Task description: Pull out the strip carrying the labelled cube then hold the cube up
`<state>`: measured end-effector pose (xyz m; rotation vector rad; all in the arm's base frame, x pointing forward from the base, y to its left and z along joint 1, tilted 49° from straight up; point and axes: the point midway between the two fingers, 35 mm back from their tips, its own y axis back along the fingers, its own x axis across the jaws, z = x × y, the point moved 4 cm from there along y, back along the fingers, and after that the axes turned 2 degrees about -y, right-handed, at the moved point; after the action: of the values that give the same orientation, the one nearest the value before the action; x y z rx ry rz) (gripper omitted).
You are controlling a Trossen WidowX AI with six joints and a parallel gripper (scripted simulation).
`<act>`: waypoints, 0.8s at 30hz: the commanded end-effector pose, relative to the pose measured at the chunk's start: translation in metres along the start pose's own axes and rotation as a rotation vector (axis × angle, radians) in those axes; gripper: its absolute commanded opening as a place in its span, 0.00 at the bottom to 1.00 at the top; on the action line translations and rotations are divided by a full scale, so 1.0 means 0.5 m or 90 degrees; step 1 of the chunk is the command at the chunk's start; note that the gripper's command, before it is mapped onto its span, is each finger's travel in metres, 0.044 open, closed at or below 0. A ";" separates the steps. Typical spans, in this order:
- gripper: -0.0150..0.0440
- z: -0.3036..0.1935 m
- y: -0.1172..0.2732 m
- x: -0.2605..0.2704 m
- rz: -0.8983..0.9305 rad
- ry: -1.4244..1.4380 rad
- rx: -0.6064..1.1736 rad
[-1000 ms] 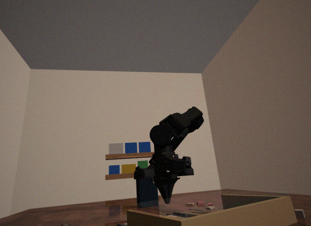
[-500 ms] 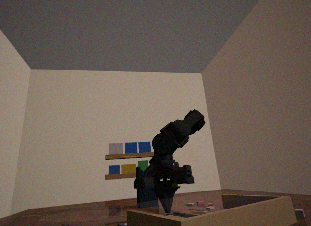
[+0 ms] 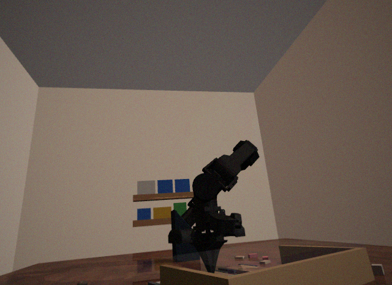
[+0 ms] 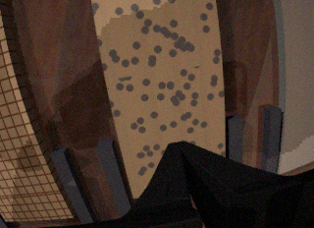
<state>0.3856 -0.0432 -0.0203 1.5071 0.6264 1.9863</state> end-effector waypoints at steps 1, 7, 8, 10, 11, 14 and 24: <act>0.25 0.000 -0.001 0.001 0.003 -0.003 -0.002; 0.25 0.000 -0.001 0.001 0.003 -0.003 -0.002; 0.25 0.000 -0.001 0.001 0.003 -0.003 -0.002; 0.25 0.000 -0.002 0.001 0.003 -0.003 -0.002; 0.25 0.000 -0.002 0.001 0.003 -0.003 -0.002; 0.25 0.000 -0.002 0.001 0.003 -0.003 -0.002; 0.25 0.000 -0.004 0.001 0.003 -0.003 -0.002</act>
<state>0.3854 -0.0428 -0.0211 1.5096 0.6243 1.9840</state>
